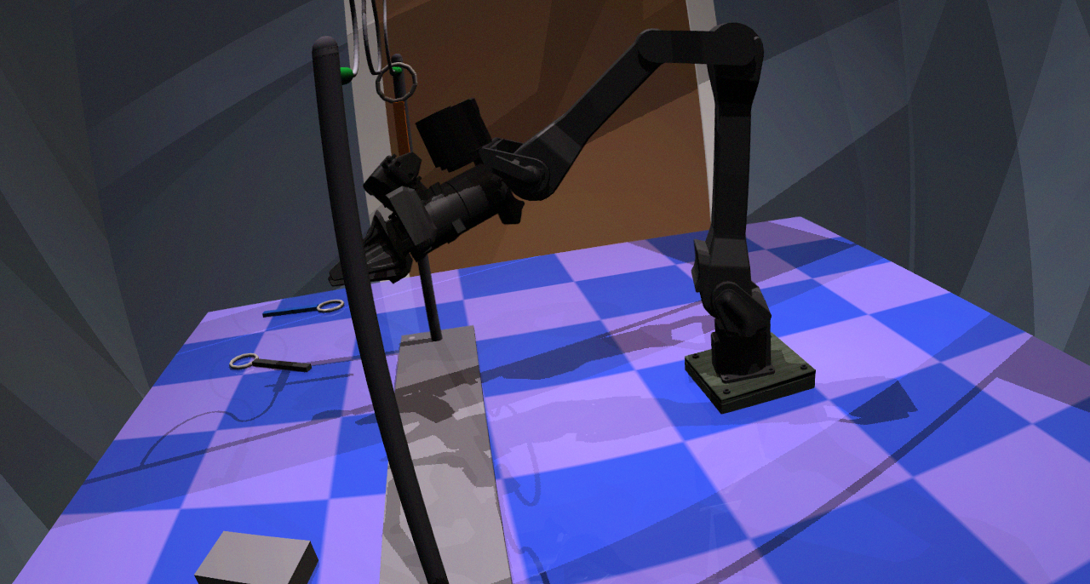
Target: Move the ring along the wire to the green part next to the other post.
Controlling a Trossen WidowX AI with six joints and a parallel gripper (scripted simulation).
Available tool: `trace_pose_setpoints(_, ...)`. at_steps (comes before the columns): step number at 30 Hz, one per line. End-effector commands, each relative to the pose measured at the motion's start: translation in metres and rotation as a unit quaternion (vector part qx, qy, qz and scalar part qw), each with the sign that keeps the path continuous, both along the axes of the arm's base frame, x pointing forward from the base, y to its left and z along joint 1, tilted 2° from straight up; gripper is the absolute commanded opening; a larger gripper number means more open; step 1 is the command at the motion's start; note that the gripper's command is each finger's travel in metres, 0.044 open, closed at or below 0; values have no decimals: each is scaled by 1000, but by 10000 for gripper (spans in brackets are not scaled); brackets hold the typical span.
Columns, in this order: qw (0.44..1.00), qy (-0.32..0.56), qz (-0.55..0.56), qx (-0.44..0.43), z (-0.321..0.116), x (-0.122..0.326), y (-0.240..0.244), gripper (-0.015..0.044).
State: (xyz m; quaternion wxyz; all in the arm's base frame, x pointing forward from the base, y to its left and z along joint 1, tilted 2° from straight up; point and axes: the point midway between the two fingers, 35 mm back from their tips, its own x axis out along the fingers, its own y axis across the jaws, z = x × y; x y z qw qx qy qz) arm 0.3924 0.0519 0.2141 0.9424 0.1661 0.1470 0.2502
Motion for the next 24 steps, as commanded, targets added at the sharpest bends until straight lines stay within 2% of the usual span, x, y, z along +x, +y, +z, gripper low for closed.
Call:
trace_pose_setpoints(1, 999, -31, -24, -5, -1, -4, -40, 160)
trace_pose_setpoints(12, 990, -104, -86, -36, -2, -36, -130, 160)
trace_pose_setpoints(24, 969, -165, -149, -105, -8, -99, -204, 160)
